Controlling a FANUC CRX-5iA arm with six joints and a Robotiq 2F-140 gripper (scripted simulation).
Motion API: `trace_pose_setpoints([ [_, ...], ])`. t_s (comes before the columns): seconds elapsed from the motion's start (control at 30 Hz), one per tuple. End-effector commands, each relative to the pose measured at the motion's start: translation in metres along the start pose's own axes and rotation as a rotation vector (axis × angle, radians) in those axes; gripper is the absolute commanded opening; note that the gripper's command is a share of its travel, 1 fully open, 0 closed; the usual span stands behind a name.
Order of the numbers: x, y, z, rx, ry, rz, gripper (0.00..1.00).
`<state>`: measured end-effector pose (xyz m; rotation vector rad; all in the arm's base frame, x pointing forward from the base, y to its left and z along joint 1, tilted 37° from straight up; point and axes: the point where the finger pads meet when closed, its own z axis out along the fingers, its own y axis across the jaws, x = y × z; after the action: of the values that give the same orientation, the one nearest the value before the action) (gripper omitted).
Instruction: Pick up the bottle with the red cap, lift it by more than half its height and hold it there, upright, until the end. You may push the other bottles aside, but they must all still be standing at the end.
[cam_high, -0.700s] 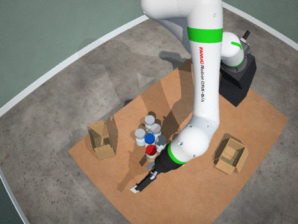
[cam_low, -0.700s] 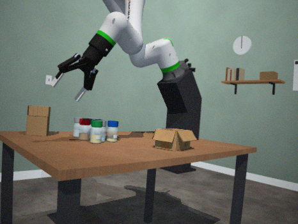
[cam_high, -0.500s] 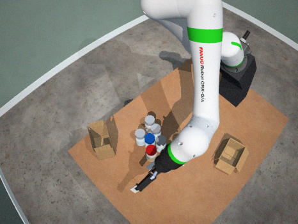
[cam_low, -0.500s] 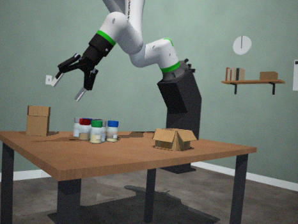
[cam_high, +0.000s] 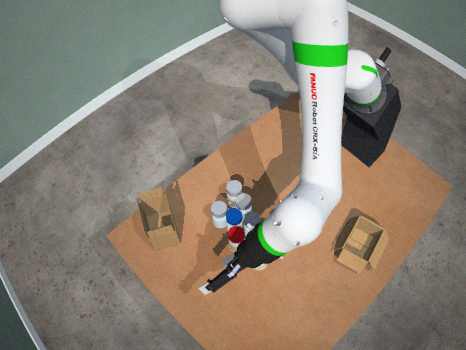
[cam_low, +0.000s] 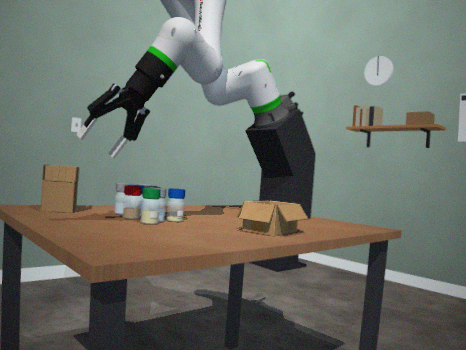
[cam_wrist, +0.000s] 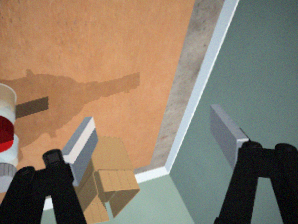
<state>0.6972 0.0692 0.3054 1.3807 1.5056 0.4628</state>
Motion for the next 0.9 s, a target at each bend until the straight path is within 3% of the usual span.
trace_pose_setpoints([
  [0.0,-0.034,0.001,0.006,0.039,-0.057,0.112,0.51],
  [0.17,-0.085,0.001,0.014,0.099,-0.142,0.282,0.51],
  [0.4,-0.085,0.001,0.014,0.099,-0.142,0.282,0.51],
  [0.73,-0.155,-0.032,0.014,0.248,-0.283,0.601,0.51],
  [0.87,-0.155,-0.032,0.014,0.248,-0.283,0.601,0.51],
])
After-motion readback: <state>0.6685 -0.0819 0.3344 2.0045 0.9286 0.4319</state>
